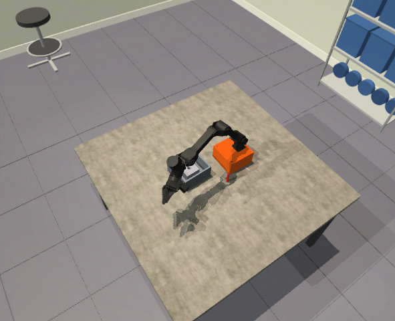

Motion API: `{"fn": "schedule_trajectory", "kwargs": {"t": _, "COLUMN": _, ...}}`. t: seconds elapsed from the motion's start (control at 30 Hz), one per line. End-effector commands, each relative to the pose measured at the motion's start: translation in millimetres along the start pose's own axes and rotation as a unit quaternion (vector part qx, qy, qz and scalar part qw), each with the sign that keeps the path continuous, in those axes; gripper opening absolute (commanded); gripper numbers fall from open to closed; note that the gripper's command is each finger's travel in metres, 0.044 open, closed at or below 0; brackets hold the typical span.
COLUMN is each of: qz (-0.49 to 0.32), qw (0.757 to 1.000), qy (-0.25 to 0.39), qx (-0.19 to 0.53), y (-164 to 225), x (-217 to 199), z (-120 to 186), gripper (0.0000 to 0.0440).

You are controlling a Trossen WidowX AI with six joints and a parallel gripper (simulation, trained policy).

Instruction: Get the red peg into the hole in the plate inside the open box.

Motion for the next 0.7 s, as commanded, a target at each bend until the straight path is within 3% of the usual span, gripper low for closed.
{"fn": "schedule_trajectory", "kwargs": {"t": 0.0, "qz": -0.049, "qw": 0.999, "qy": -0.018, "qx": -0.008, "y": -7, "x": -3, "z": 4, "gripper": 0.044}}
{"fn": "schedule_trajectory", "kwargs": {"t": 0.33, "qz": -0.207, "qw": 0.975, "qy": -0.081, "qx": -0.031, "y": -29, "x": -9, "z": 15, "gripper": 0.044}}
{"fn": "schedule_trajectory", "kwargs": {"t": 0.67, "qz": -0.357, "qw": 0.922, "qy": -0.149, "qx": -0.034, "y": -51, "x": -15, "z": 30, "gripper": 0.044}}
Point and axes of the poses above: the point midway between the two fingers, 35 mm back from their tips, its own z axis back along the fingers, its own x axis across the jaws, y = z × x, the point moved 10 cm from there along z, back along the fingers, and after that the axes turned 5 degrees about z, right-handed, at the moved point
